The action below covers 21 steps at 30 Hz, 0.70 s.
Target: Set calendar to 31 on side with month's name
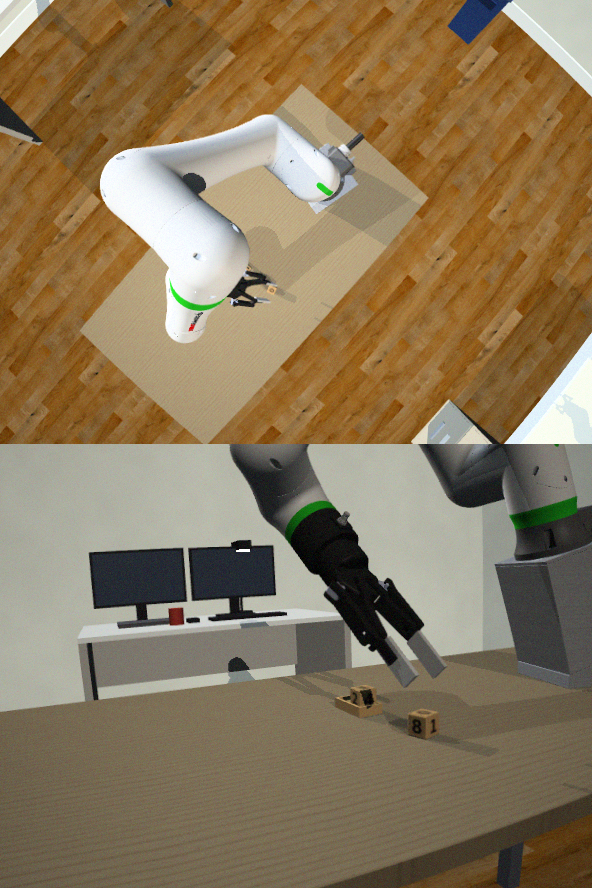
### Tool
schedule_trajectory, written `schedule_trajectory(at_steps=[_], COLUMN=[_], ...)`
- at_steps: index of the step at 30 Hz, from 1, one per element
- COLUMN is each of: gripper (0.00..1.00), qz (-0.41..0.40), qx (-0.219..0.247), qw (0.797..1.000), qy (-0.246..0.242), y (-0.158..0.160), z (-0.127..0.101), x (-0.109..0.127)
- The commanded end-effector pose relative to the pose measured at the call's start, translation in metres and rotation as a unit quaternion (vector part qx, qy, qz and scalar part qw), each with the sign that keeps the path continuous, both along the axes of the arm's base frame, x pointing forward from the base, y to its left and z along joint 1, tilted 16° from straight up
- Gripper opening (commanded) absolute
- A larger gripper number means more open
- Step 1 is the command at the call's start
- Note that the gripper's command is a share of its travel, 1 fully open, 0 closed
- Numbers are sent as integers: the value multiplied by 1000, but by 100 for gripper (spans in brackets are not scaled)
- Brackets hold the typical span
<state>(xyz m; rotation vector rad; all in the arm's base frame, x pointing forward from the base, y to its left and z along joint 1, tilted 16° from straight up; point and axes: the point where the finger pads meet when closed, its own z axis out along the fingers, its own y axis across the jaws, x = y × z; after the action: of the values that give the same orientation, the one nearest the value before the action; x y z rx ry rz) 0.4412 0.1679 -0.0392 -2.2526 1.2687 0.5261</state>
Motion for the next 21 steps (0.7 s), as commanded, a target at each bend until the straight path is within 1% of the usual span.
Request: schedule_trajectory(at_steps=[1, 4, 6, 8, 16, 21], gripper=[41, 41, 41, 41, 41, 41], qz=[-7, -19, -25, -28, -30, -41], qx=[-31, -74, -92, -100, -108, -156], qw=[999, 997, 994, 993, 992, 985], qy=[-9, -31, -47, -55, -55, -64], y=[0, 1, 2, 4, 4, -2], z=[-2, -1, 1, 4, 3, -1], x=[-2, -3, -1, -1, -3, -8])
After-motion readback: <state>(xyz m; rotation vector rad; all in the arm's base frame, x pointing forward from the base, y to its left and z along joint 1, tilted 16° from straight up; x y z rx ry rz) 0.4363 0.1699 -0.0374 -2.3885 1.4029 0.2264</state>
